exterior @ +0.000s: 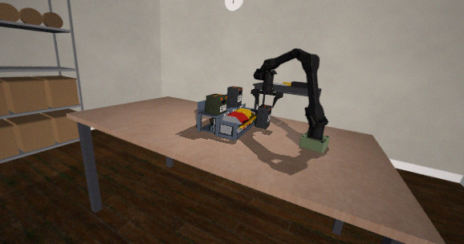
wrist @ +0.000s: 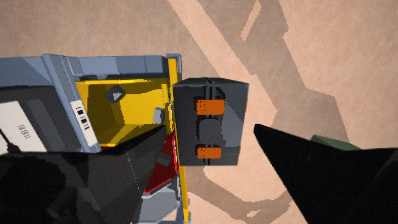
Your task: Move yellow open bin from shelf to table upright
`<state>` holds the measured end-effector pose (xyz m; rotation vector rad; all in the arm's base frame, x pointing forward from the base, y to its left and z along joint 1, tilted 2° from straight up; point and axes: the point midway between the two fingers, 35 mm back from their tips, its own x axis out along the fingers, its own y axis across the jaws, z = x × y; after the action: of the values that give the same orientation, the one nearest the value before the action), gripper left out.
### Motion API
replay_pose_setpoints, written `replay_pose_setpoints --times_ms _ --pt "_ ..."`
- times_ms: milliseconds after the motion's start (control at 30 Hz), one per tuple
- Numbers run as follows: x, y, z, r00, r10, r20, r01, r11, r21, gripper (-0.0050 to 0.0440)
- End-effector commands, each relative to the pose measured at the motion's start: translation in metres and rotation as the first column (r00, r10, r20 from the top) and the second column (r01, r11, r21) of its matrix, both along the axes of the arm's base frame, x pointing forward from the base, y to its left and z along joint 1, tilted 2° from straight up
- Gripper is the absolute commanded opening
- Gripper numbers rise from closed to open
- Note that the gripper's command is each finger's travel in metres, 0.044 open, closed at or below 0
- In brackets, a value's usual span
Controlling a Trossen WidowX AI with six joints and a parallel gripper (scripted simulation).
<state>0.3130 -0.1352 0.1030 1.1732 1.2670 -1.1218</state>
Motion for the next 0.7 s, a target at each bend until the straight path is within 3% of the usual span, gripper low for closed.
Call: replay_pose_setpoints --times_ms 0,667 --pt "0.002 0.0 0.006 1.0 -0.006 0.025 0.006 1.0 -0.004 0.044" --pt "0.002 0.0 0.017 1.0 -0.004 0.024 0.004 1.0 -0.006 0.044"
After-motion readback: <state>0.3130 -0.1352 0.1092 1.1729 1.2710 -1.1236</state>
